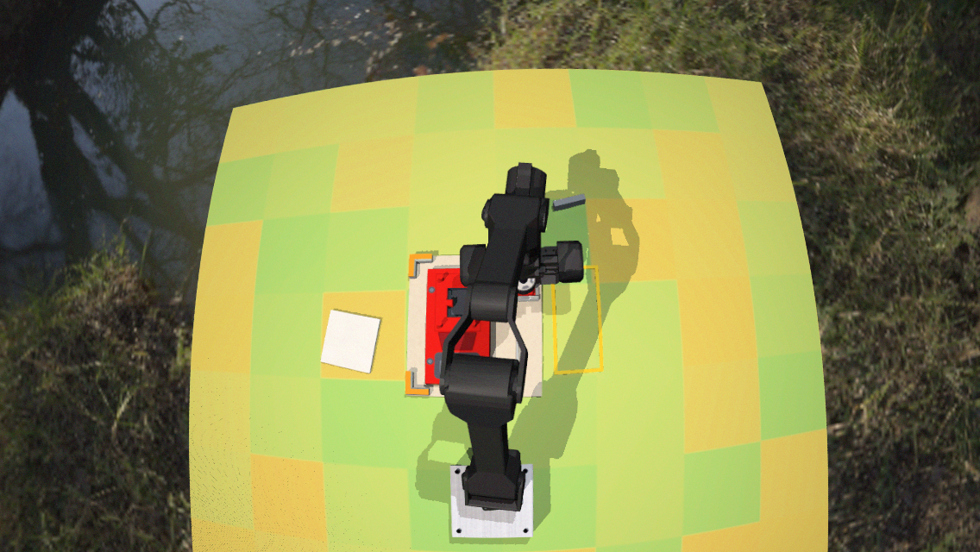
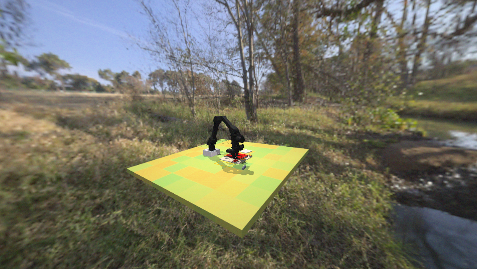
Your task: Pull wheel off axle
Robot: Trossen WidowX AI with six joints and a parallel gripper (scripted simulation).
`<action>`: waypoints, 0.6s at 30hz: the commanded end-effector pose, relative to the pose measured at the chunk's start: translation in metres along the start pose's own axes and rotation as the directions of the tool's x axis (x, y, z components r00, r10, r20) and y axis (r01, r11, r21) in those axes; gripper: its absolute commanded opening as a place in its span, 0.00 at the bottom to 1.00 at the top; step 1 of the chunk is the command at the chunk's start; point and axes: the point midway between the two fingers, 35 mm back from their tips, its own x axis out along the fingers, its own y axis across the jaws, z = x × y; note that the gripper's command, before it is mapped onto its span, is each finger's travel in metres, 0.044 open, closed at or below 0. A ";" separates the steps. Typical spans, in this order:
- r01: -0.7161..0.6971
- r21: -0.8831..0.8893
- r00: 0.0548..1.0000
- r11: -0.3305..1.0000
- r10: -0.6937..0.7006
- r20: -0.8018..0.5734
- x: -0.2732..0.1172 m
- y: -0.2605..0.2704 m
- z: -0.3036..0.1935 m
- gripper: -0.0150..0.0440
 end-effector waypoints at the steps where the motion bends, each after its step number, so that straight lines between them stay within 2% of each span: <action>1: 0.000 0.000 1.000 1.000 0.000 0.007 -0.005 0.000 0.002 0.25; 18: 0.000 0.001 1.000 1.000 0.000 0.007 -0.011 0.000 0.002 0.25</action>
